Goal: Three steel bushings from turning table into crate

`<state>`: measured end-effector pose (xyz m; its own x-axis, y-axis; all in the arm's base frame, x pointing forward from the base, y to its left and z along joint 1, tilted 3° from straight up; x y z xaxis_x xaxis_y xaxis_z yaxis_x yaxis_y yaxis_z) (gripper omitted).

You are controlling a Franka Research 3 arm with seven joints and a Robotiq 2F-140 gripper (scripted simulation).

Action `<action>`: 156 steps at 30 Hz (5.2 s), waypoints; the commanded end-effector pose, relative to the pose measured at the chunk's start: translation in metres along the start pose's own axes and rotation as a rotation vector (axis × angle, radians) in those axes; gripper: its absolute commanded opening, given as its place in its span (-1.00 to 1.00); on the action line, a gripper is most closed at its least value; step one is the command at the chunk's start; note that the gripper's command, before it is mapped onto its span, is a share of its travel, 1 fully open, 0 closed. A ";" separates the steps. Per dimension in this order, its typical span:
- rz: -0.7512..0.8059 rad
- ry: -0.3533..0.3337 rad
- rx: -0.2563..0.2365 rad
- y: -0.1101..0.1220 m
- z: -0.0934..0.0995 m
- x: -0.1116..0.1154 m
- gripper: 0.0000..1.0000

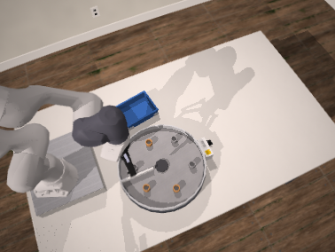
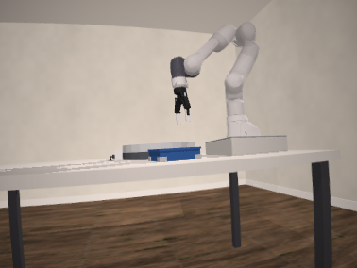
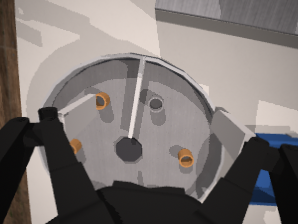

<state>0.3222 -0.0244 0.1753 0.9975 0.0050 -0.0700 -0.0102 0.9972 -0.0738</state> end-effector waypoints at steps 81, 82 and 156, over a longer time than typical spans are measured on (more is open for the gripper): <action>-0.091 -0.051 0.025 0.006 0.002 0.013 -0.83; -0.091 -0.051 0.025 0.006 0.002 0.013 -0.83; -0.091 -0.051 0.025 0.006 0.002 0.013 -0.83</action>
<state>0.3354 -0.0189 0.1769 0.9970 -0.0768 -0.0120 0.0760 0.9956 -0.0544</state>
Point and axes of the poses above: the point where the finger pads meet when closed, its own z axis back along the fingers, its own y axis across the jaws, x = y × z, the point moved 5 cm from there along z, back along the fingers, and after that the axes turned 15 degrees about -z, right-handed, at the moved point
